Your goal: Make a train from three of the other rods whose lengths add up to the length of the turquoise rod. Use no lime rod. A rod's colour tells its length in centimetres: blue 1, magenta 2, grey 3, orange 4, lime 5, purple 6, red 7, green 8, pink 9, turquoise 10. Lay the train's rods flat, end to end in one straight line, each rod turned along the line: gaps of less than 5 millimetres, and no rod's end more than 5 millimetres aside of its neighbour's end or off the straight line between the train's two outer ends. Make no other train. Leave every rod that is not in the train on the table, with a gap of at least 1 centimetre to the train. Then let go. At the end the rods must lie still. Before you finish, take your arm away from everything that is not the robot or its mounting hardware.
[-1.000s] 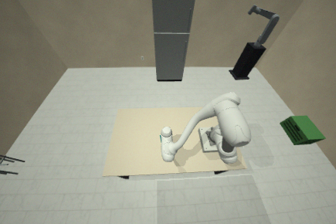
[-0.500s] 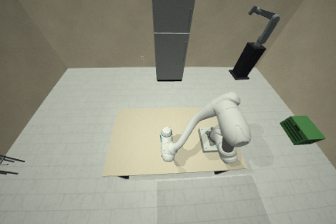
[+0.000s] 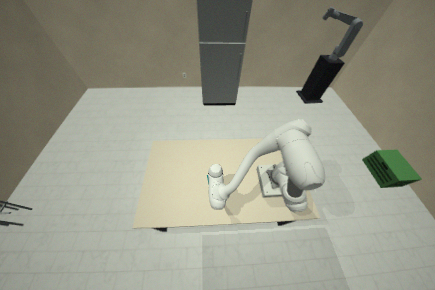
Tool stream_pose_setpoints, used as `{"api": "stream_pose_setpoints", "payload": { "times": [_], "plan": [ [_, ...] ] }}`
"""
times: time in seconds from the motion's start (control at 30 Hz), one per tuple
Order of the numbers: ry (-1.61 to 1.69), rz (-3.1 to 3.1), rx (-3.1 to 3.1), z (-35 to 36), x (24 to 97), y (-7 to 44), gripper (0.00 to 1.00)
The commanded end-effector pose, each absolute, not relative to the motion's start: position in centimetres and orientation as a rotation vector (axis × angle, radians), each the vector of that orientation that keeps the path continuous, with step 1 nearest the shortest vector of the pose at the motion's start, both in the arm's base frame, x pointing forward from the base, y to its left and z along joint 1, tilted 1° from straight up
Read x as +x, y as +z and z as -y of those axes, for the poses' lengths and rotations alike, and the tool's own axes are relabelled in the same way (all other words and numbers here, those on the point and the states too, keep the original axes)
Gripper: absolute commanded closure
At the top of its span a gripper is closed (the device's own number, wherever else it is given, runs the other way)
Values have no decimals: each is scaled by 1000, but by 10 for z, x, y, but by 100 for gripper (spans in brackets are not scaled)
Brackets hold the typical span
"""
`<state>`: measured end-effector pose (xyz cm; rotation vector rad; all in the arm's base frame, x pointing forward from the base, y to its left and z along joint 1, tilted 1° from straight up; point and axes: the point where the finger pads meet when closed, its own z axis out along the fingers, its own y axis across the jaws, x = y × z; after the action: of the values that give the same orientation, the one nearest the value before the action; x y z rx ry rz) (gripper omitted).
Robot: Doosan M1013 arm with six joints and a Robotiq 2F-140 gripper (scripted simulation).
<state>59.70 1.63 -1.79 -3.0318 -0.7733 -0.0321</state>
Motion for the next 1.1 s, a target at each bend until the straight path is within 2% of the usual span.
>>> {"api": "stream_pose_setpoints", "payload": {
  "times": [0.0, 1.07],
  "plan": [
    [-27, 784, -3029, -19, 593, -20, 97],
    [-27, 784, -3029, -19, 593, -31, 97]
  ]
}}
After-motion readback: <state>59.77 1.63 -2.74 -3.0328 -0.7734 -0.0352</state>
